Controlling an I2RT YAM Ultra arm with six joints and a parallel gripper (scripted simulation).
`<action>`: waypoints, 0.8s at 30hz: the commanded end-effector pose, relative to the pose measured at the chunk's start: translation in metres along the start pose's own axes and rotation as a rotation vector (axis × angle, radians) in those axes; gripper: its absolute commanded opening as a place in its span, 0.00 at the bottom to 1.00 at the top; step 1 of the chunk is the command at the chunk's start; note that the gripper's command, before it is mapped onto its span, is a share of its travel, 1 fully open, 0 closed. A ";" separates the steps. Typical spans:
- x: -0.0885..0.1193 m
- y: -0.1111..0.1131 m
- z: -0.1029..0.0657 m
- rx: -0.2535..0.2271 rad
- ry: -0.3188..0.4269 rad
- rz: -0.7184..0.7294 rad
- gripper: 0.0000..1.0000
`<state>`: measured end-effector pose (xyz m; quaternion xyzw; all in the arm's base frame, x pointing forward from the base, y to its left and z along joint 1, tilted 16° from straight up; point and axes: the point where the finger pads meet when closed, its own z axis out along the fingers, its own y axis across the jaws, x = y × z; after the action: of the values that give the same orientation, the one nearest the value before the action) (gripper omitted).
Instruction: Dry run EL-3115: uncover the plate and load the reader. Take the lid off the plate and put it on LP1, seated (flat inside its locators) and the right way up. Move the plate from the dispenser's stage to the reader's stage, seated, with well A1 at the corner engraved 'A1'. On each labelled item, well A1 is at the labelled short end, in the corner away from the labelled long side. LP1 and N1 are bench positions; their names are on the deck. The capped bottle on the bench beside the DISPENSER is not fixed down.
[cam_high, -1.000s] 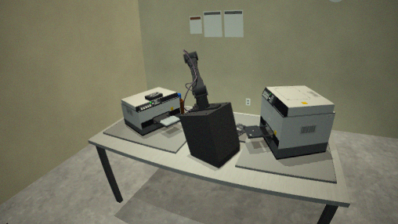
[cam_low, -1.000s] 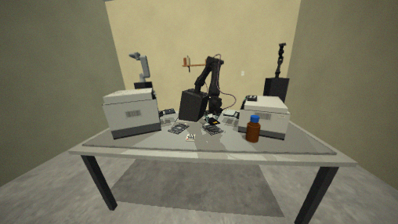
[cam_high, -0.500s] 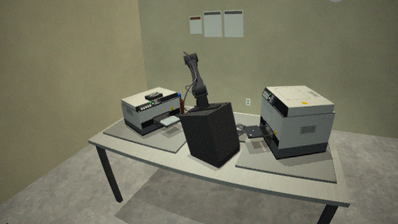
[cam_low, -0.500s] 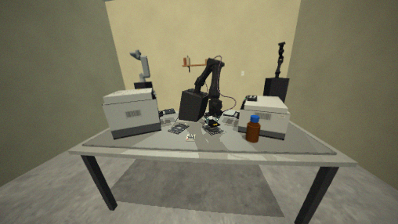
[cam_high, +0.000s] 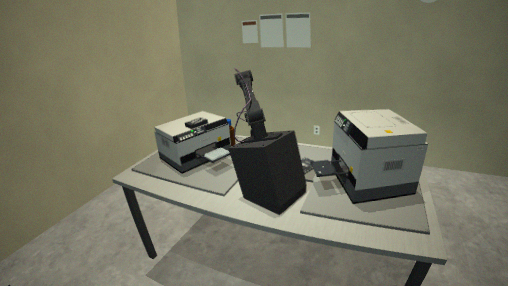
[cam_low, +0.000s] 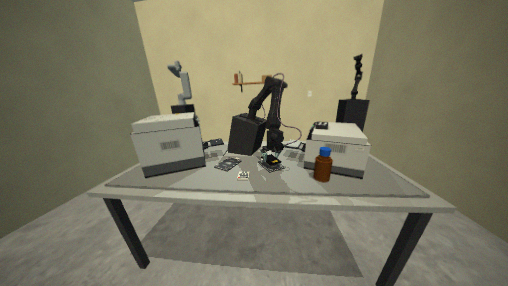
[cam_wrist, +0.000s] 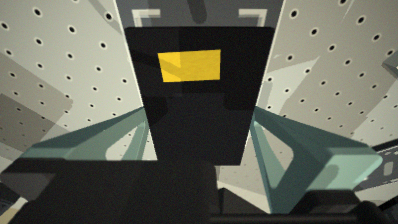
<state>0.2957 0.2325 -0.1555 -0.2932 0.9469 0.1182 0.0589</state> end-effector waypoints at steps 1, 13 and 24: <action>-0.020 -0.002 0.000 0.008 -0.052 -0.001 0.85; -0.020 0.000 0.015 0.007 -0.050 -0.005 0.85; -0.032 0.001 0.008 0.007 -0.082 -0.010 0.85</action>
<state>0.2985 0.2387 -0.1757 -0.2931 0.9466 0.1189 0.0625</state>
